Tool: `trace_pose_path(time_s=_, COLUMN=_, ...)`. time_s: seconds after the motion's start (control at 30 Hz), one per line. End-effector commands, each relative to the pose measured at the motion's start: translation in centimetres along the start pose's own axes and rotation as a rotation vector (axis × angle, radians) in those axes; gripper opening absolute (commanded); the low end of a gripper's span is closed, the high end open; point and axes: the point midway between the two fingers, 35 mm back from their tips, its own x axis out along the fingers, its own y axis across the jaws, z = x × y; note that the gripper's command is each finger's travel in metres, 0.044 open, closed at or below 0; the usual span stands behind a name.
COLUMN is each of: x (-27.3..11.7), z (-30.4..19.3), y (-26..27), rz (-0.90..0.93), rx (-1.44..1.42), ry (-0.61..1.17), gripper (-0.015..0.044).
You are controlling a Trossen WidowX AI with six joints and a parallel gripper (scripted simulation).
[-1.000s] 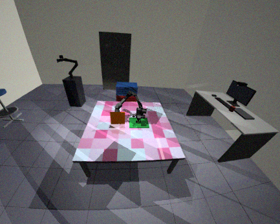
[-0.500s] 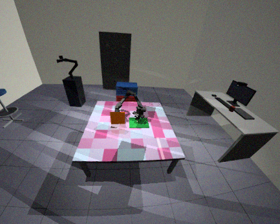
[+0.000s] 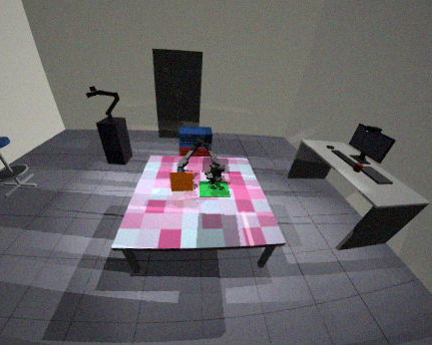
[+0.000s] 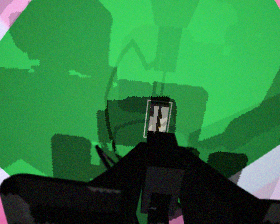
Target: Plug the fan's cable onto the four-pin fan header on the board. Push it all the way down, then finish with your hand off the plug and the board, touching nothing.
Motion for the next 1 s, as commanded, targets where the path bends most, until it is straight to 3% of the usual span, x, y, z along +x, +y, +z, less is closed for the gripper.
trace_pose_path(time_s=0.0, x=-0.3, z=0.2, y=-0.2, rz=0.002, rx=-0.001, ry=0.005, gripper=0.0000)
trace_pose_path(time_s=0.63, x=-0.3, z=0.5, y=-0.2, rz=0.003, rx=-0.008, ry=0.005, gripper=0.0000)
trace_pose_path(time_s=0.97, x=1.9, z=0.5, y=-0.1, rz=0.002, rx=-0.009, ry=0.006, gripper=0.0000)
